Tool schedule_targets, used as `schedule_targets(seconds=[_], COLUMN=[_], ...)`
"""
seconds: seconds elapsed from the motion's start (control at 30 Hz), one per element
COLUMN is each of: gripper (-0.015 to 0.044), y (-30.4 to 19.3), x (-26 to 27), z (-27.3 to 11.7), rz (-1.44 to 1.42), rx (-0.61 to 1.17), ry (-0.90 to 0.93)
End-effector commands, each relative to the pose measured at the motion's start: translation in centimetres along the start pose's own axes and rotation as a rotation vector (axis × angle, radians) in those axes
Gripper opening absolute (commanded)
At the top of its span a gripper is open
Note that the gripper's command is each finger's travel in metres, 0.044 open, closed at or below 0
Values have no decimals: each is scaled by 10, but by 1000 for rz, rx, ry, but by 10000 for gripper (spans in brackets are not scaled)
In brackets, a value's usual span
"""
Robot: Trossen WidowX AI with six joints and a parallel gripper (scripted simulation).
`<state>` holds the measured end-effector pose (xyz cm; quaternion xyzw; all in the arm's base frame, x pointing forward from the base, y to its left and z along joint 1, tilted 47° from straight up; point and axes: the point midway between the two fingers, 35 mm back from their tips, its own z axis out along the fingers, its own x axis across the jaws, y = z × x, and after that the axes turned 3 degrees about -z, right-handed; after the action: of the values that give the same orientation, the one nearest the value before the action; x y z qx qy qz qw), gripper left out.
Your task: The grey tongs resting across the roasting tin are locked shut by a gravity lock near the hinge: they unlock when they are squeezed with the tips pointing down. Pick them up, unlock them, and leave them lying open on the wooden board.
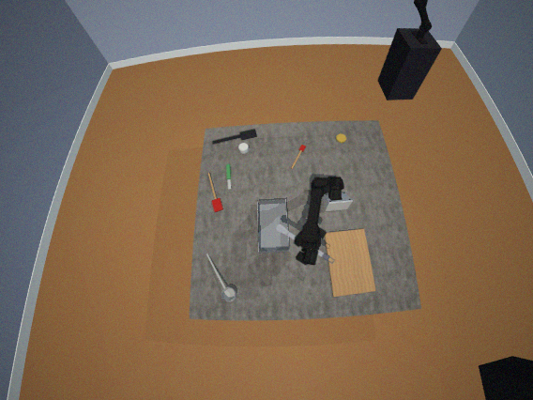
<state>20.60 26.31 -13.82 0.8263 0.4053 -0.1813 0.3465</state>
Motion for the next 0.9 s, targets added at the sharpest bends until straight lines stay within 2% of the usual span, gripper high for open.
schedule_targets(seconds=[0.0, 0.87], gripper=[-150, -150], y=[-15, -187], x=[-1, -55], z=[-5, -13], rz=[44, 620], rx=[6, 55], ry=[12, 40])
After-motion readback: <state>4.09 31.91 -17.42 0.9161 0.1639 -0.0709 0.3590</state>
